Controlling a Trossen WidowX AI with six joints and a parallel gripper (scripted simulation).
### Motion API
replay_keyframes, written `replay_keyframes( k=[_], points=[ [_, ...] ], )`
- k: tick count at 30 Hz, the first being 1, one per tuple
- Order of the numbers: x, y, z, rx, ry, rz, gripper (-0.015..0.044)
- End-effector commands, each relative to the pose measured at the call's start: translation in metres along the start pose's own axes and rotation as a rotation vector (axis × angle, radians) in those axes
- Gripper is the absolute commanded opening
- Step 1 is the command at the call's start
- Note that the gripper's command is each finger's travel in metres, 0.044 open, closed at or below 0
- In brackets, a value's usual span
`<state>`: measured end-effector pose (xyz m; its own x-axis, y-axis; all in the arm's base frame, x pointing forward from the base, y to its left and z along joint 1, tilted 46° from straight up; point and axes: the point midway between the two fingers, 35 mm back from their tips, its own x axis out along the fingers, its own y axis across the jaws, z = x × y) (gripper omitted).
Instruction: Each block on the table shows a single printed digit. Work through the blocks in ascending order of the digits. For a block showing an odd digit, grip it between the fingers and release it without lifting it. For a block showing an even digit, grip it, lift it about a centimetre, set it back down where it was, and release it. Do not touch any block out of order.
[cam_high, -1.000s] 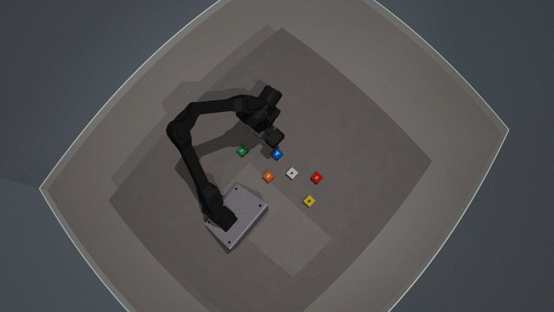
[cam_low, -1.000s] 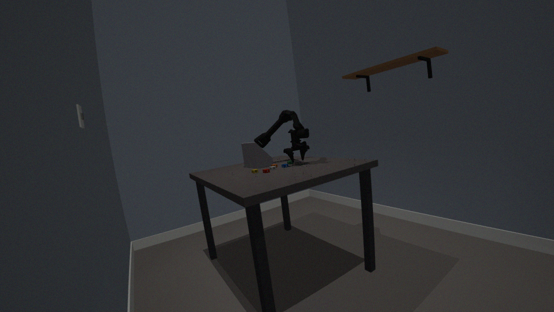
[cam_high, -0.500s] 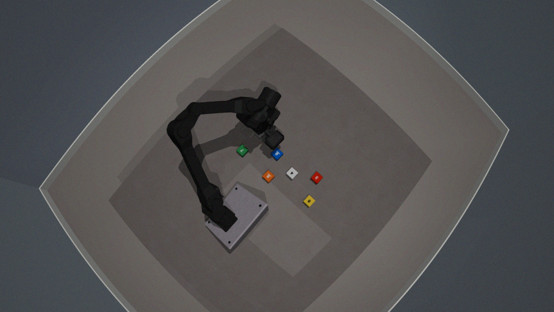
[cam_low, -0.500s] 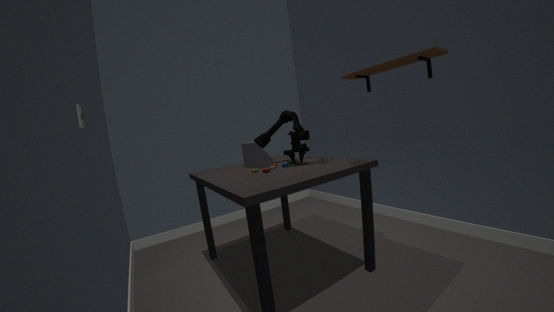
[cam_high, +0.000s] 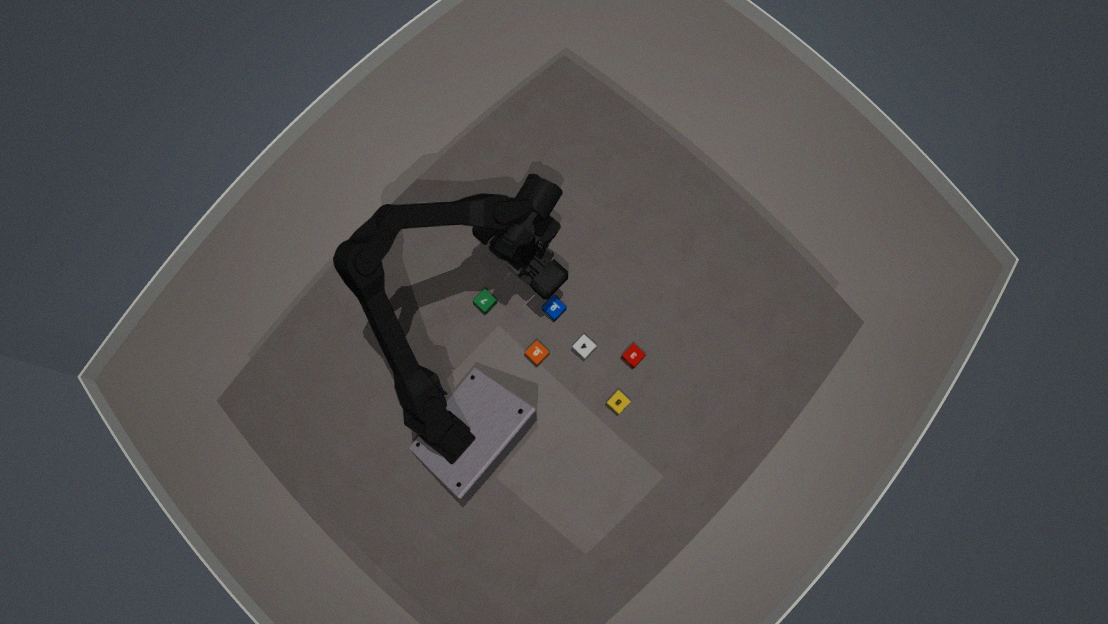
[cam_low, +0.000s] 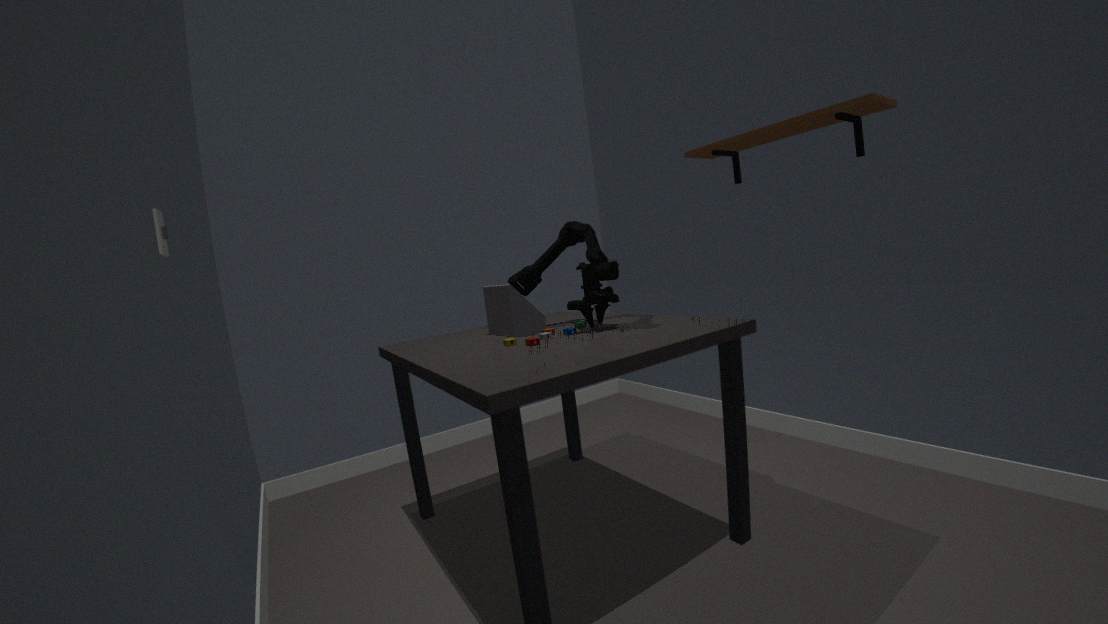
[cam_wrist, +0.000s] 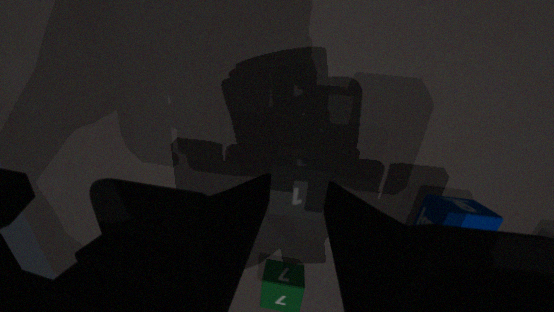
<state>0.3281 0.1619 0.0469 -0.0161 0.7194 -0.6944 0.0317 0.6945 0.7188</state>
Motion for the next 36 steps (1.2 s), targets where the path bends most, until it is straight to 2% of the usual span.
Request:
replay_keyframes(
  k=[1, 4, 15, 18, 21, 25, 27, 32, 36],
  points=[
    [0.000, 0.000, 0.000, 0.006, -0.001, 0.000, 0.0120],
    [0.000, 0.000, 0.000, 0.006, -0.001, 0.000, 0.0120],
    [0.000, 0.000, 0.000, 0.006, -0.001, 0.000, 0.0400],
    [-0.003, 0.000, 0.000, 0.006, -0.001, 0.000, 0.0400],
    [-0.033, 0.000, 0.000, 0.006, -0.001, -0.002, 0.0400],
    [-0.036, 0.000, 0.000, 0.006, -0.001, -0.002, 0.0400],
    [-0.046, -0.001, 0.002, 0.006, -0.001, -0.004, 0.0348],
    [-0.114, -0.001, 0.001, 0.007, 0.000, -0.006, 0.0216],
    [-0.117, -0.001, 0.000, 0.007, 0.000, -0.006, 0.0120]
  ],
)
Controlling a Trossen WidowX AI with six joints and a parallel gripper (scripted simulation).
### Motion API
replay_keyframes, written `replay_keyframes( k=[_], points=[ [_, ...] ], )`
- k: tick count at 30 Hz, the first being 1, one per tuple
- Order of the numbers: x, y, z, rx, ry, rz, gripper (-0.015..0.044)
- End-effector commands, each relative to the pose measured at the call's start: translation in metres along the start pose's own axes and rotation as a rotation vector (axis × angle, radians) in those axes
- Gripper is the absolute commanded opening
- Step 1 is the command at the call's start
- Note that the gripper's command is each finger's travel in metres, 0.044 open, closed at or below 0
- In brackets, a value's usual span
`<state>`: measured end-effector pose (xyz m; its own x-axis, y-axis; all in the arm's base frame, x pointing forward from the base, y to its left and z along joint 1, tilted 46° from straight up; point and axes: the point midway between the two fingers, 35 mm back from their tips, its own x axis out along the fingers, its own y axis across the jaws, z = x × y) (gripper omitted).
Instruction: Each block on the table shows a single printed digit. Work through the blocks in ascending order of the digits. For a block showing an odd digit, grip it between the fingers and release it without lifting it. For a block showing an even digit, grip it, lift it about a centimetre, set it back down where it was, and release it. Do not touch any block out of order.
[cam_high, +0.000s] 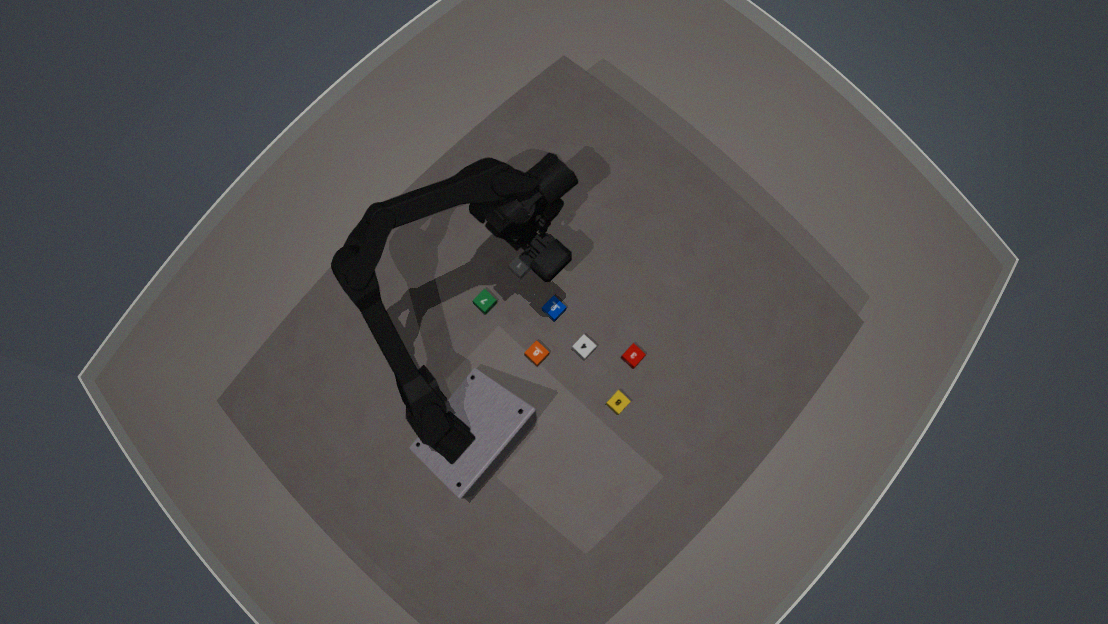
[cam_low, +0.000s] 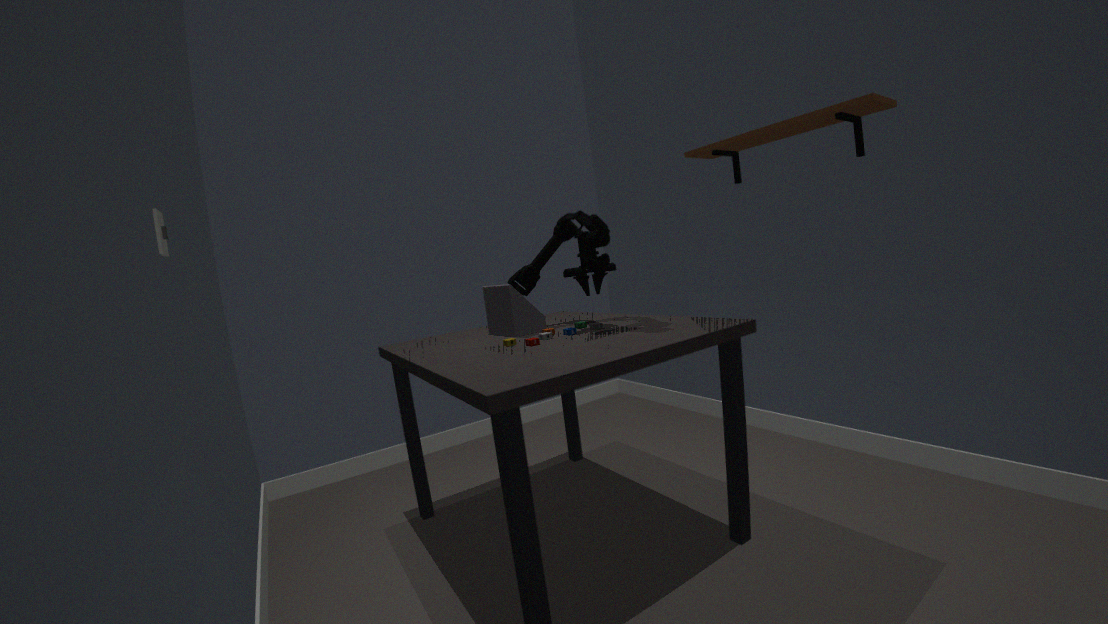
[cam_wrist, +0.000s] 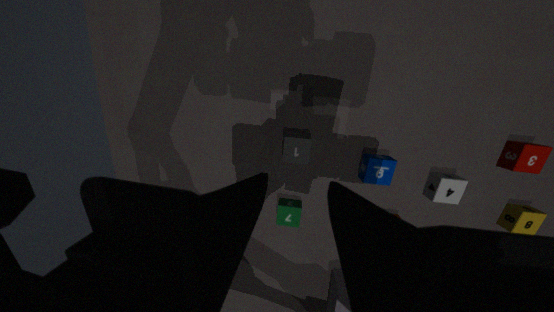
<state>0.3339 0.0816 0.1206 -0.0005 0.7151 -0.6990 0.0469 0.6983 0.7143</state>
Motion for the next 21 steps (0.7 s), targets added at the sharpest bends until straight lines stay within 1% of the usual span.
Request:
replay_keyframes(
  k=[1, 9, 11, 16, 21],
  points=[
    [-0.008, 0.002, -0.003, -0.009, 0.015, 0.000, 0.0120],
    [-0.008, 0.002, -0.003, -0.009, 0.015, 0.000, 0.0120],
    [-0.008, -0.010, 0.002, -0.008, 0.013, -0.005, 0.0120],
    [-0.013, -0.097, 0.028, -0.004, 0.006, -0.031, 0.0120],
    [-0.015, -0.183, 0.031, -0.004, 0.008, -0.033, 0.0120]
  ],
)
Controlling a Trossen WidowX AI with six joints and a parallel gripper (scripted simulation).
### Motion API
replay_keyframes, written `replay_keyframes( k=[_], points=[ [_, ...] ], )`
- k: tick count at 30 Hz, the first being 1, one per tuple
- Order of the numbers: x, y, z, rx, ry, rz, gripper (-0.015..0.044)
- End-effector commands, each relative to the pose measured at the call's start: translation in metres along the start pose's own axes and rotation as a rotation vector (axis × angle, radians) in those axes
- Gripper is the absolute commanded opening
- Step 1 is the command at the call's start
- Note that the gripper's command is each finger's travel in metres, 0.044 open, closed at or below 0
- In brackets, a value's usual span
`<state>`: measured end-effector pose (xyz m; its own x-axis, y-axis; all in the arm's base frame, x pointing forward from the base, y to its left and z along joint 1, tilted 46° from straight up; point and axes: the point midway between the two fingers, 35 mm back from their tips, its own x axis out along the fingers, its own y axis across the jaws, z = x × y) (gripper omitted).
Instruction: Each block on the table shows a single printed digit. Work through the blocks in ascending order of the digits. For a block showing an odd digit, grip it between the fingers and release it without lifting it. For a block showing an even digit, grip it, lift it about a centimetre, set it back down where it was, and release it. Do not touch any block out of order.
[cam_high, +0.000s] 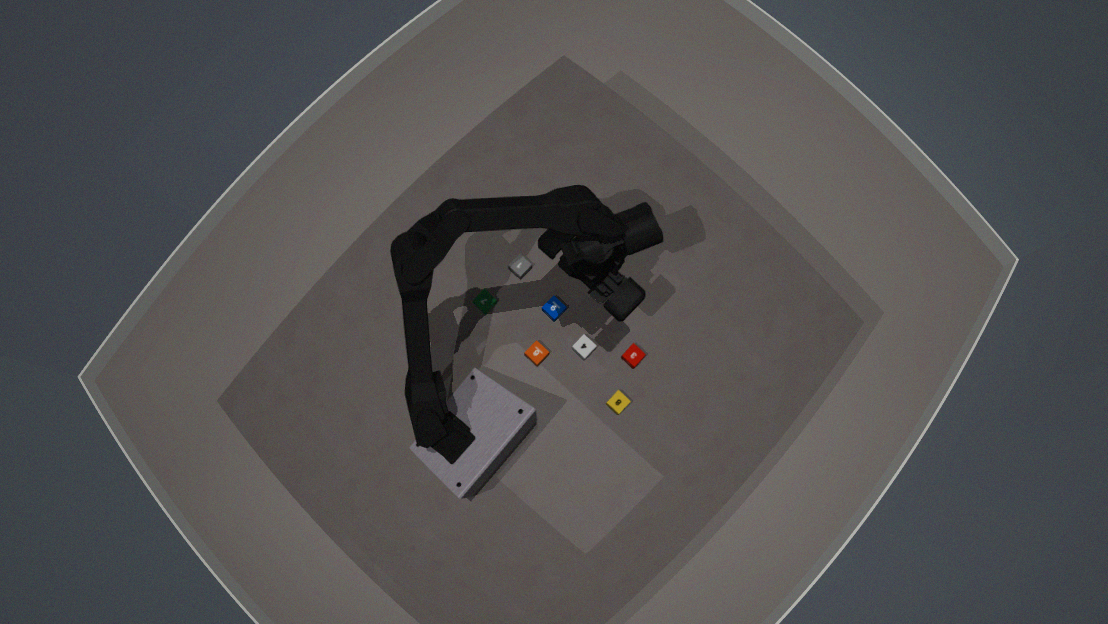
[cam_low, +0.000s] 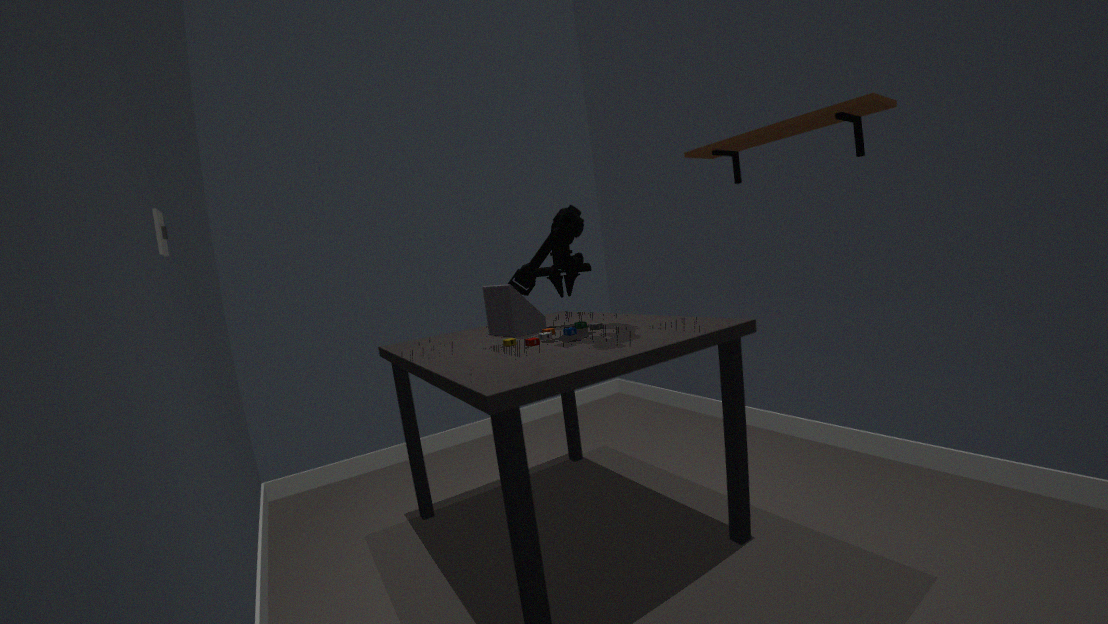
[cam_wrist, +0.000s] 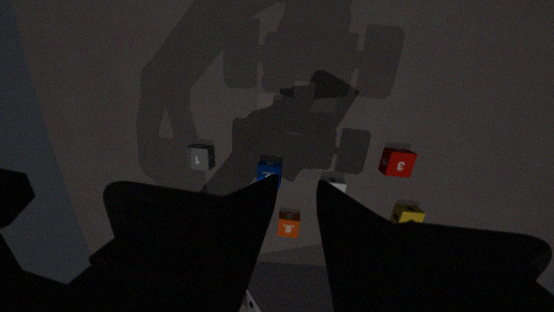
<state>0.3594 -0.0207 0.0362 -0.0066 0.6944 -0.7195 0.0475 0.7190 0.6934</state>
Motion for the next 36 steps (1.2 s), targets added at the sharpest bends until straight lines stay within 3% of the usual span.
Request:
replay_keyframes(
  k=[1, 5, 13, 15, 19, 24, 36],
  points=[
    [0.002, -0.070, -0.003, -0.006, 0.005, -0.002, 0.0120],
    [0.007, -0.131, -0.016, -0.011, 0.007, 0.014, 0.0120],
    [0.008, -0.136, -0.018, -0.011, 0.008, 0.016, 0.0120],
    [0.022, -0.136, -0.017, -0.011, 0.007, 0.015, 0.0172],
    [0.086, -0.134, -0.018, -0.012, 0.007, 0.019, 0.0278],
    [0.089, -0.134, -0.018, -0.012, 0.007, 0.019, 0.0400],
    [0.103, -0.134, -0.018, -0.012, 0.007, 0.020, 0.0400]
  ],
)
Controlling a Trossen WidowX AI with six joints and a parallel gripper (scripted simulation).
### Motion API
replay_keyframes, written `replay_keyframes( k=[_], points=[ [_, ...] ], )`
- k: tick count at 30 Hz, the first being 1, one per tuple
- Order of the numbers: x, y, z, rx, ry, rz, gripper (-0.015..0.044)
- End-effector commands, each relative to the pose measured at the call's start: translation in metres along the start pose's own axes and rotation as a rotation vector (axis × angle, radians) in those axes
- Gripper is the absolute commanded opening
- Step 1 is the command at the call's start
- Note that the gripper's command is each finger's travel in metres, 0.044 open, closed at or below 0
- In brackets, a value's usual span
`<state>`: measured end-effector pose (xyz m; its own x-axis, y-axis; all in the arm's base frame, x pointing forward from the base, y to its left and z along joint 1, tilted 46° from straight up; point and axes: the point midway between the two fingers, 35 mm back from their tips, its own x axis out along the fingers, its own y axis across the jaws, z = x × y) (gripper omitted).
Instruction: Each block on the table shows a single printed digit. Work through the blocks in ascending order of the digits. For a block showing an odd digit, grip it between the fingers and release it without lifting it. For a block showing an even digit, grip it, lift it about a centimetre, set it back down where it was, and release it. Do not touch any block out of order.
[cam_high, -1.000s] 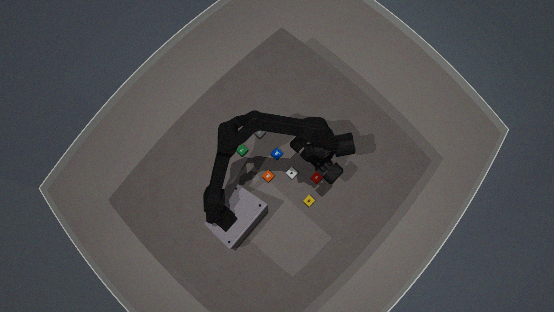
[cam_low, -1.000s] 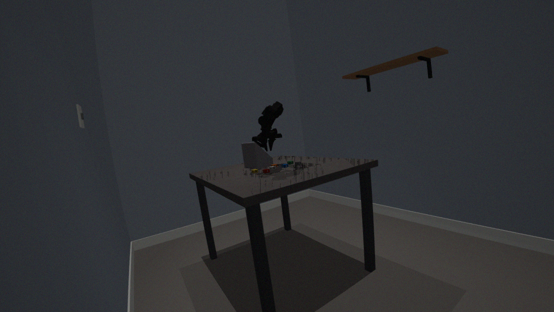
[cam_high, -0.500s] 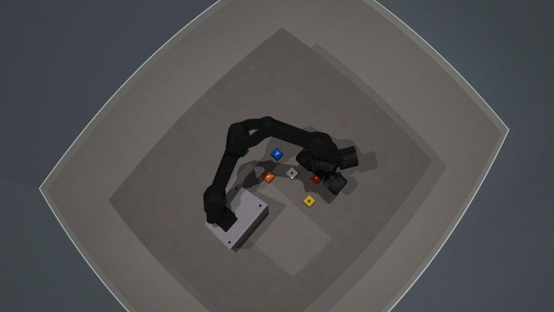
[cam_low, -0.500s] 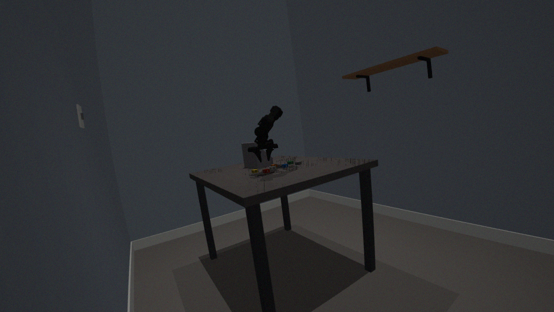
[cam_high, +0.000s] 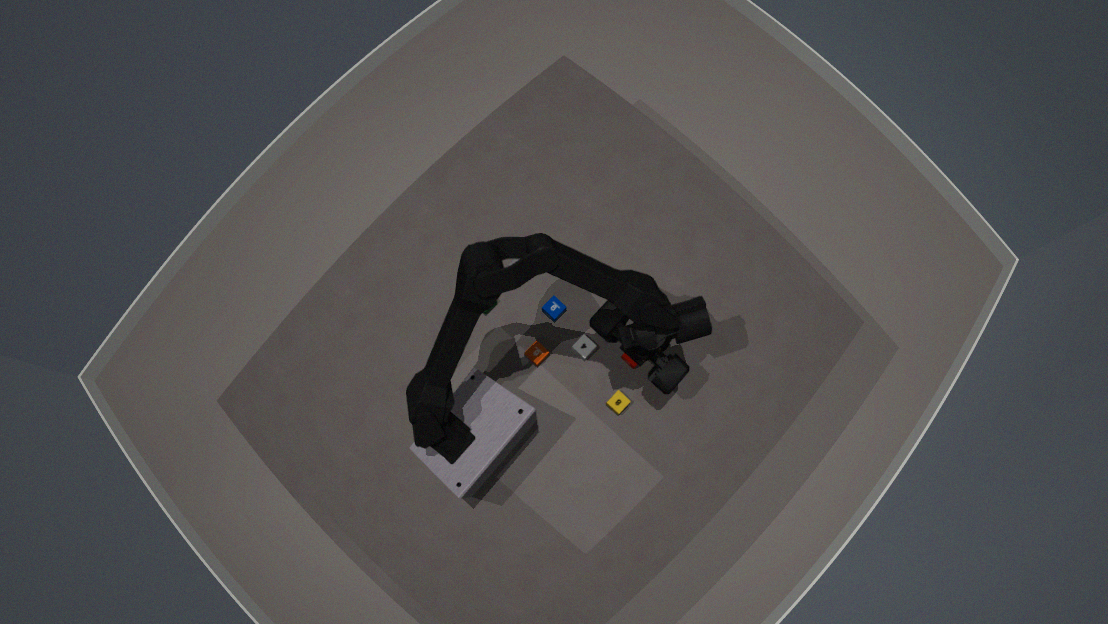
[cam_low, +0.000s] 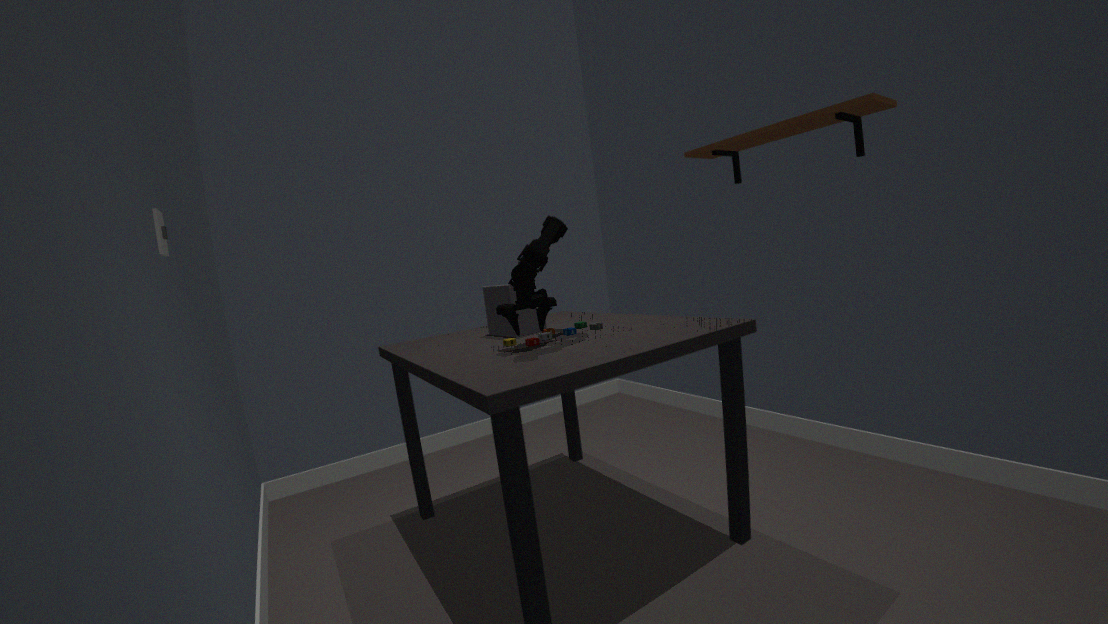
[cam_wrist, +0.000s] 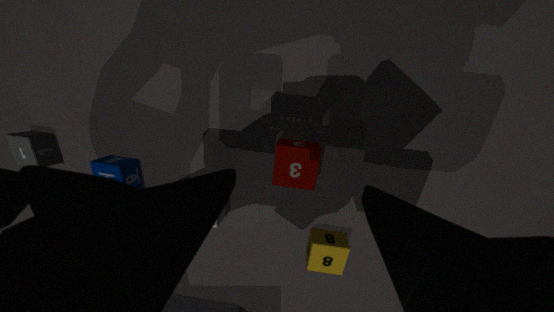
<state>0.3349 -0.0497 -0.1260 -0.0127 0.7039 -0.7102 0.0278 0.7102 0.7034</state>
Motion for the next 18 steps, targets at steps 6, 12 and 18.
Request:
replay_keyframes(
  k=[6, 12, 18],
  points=[
    [0.016, 0.001, -0.001, 0.008, 0.000, 0.007, 0.0400],
    [0.025, 0.001, -0.001, 0.008, 0.000, 0.008, 0.0400],
    [0.029, 0.002, -0.001, 0.008, 0.001, 0.008, 0.0348]
  ],
)
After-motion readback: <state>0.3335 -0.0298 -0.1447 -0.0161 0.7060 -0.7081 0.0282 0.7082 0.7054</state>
